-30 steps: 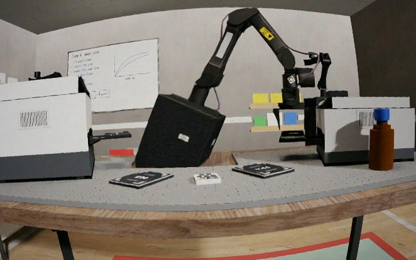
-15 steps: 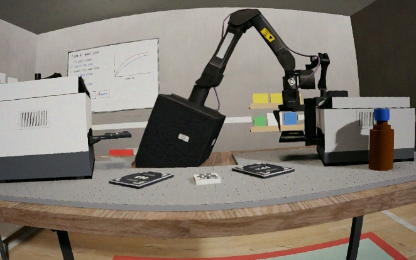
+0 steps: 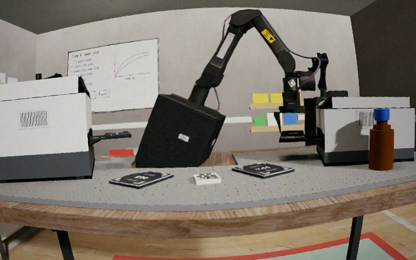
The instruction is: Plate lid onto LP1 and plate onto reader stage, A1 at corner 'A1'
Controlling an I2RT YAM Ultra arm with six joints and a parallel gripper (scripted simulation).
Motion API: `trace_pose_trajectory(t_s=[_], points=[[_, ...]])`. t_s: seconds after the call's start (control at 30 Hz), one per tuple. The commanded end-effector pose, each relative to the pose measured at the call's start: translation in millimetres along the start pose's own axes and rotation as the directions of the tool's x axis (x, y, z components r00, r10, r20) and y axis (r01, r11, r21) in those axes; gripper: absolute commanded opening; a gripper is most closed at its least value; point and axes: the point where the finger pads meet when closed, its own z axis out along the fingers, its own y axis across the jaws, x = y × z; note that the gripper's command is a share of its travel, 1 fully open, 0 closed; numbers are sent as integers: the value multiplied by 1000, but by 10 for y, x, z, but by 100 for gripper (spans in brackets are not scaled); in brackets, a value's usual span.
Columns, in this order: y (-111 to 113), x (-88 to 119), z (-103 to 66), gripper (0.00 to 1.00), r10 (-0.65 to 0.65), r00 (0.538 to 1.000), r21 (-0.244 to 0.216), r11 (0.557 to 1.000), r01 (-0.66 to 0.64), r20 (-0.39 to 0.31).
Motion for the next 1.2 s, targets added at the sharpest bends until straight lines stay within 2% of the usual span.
trace_pose_trajectory(t_s=[0.0,0.13,0.47,1.17], points=[[-41,10,64,100,0,1000,12,1000,0,11],[19,-4,6,100,0,1000,-7,1000,0,6],[18,-4,6,99,0,1000,-7,1000,0,6],[18,-4,6,85,0,1000,-7,1000,0,6]])
